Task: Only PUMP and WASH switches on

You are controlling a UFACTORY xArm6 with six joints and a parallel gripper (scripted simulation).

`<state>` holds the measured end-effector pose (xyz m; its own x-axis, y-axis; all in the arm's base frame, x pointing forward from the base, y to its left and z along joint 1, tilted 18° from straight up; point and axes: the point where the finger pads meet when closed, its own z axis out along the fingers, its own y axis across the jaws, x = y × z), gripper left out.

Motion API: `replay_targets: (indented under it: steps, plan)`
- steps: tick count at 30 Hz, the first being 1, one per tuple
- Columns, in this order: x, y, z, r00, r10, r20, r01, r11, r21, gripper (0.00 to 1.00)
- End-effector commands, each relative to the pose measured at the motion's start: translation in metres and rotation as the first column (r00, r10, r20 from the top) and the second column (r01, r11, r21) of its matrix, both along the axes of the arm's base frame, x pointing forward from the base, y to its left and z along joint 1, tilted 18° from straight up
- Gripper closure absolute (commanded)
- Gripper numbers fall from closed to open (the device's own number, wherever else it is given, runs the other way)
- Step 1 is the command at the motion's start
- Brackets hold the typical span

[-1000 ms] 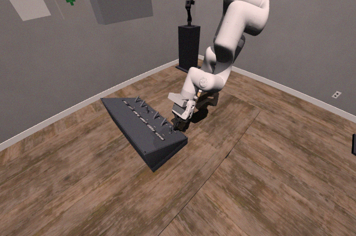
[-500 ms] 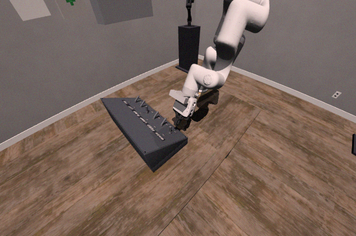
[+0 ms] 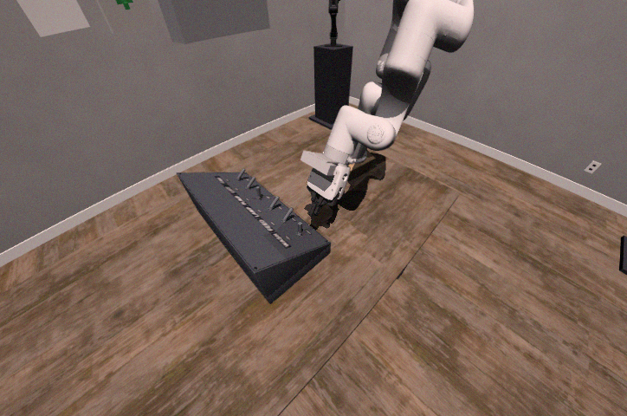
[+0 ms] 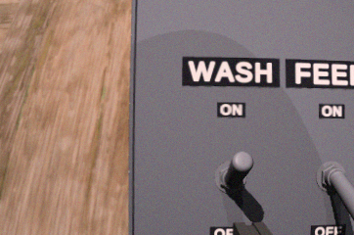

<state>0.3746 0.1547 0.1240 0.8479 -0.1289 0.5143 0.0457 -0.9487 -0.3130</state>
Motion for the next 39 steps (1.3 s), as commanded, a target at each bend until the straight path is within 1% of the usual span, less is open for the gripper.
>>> replay_targets:
  steps: [1, 16, 23, 30, 32, 39]
  plan:
    - [-0.002, -0.002, 0.006, 1.0, 0.006, -0.024, -0.006, 1.0, -0.002, 1.0]
    - [-0.011, -0.007, 0.02, 1.0, 0.006, -0.024, -0.006, 1.0, -0.002, 1.0]
    - [-0.019, -0.011, 0.032, 1.0, 0.006, -0.024, -0.006, 1.0, -0.002, 1.0]
    - [-0.03, -0.017, 0.05, 1.0, 0.006, -0.024, -0.006, 1.0, -0.002, 1.0]
    - [-0.03, -0.017, 0.05, 1.0, 0.006, -0.024, -0.006, 1.0, -0.002, 1.0]
    - [-0.038, -0.022, 0.063, 1.0, 0.006, -0.024, -0.006, 1.0, -0.002, 1.0]
